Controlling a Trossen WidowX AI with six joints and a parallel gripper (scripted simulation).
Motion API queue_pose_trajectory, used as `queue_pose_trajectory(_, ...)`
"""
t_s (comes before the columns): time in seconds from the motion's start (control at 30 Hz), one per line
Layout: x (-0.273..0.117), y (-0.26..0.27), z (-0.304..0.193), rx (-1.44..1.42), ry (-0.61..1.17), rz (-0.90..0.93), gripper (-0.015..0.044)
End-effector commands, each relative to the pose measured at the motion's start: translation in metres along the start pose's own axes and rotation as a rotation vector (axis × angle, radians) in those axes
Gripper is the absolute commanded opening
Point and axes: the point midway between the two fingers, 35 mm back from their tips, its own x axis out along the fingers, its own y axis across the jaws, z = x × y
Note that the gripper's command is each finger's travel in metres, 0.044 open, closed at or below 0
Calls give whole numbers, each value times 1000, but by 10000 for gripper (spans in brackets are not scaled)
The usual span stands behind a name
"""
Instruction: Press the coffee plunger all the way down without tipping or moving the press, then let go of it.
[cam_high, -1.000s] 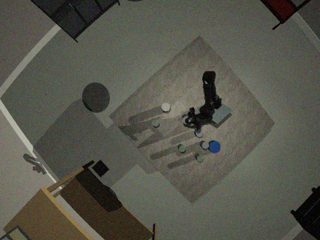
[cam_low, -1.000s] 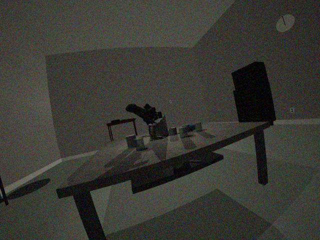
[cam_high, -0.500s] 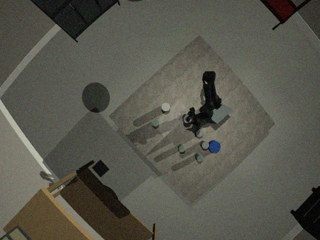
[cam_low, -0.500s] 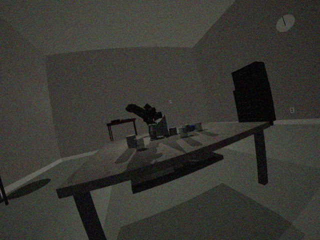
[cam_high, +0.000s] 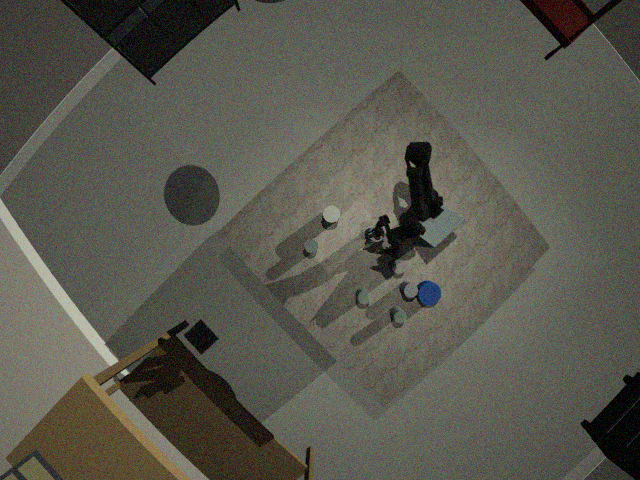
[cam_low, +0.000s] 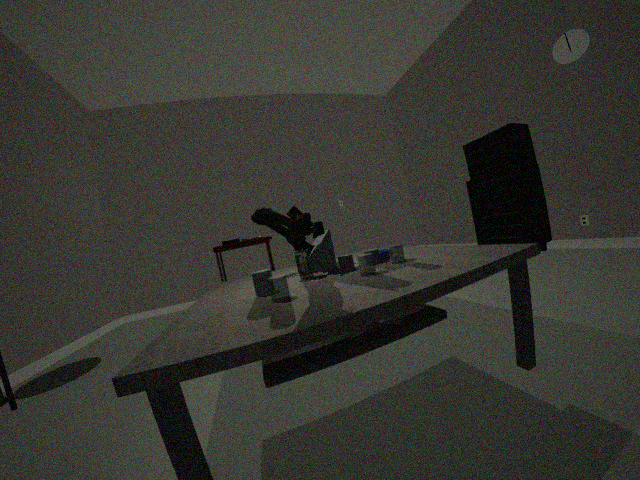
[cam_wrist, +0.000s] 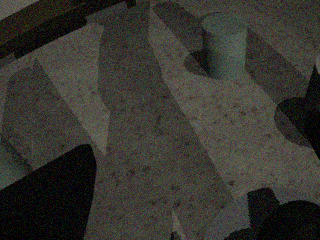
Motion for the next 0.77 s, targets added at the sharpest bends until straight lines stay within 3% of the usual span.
queue_pose_trajectory(0.0,-3,2,17,53,-43,19,440)
queue_pose_trajectory(0.27,-25,6,33,61,-9,51,440)
queue_pose_trajectory(0.5,-64,-24,44,-28,36,-5,440)
queue_pose_trajectory(0.73,-65,-26,45,-31,36,-8,440)
